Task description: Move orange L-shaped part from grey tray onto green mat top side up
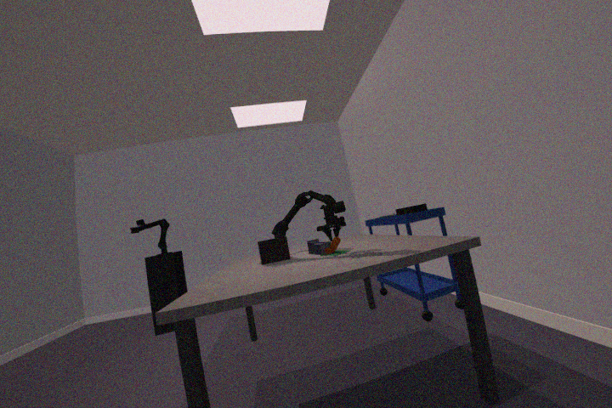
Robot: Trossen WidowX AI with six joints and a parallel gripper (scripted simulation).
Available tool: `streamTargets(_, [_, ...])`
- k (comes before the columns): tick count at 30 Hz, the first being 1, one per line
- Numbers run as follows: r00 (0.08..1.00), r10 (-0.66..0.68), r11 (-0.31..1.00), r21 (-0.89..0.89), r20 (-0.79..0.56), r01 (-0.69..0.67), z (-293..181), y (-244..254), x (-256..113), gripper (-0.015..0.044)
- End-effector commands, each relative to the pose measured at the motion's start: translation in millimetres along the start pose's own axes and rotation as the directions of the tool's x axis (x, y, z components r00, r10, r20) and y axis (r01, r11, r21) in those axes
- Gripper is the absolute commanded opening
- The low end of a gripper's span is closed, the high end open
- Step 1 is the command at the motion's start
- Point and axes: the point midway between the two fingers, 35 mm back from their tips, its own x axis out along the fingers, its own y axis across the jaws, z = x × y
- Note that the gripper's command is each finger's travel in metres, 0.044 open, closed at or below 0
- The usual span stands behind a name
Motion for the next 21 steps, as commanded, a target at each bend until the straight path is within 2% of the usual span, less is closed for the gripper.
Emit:
streamTargets(1, [1.0, -0.001, 1.0, 0.0, 0.001, 0.001, 1.0, 0.3, -7.4, 0.0289])
streamTargets(5, [1.0, -0.001, 1.0, 0.004, 0.002, 0.001, 2.8, 1.1, -47.7, 0.0394])
streamTargets(6, [1.0, -0.001, 1.0, 0.006, 0.002, 0.001, 2.3, 0.7, -61.5, 0.04])
streamTargets(9, [1.0, -0.001, 1.0, 0.008, 0.001, 0.001, 0.2, -0.6, -84.7, 0.04])
streamTargets(21, [1.0, 0.008, 1.0, 0.015, 0.01, -0.008, 1.9, -0.3, -79.7, 0.04])
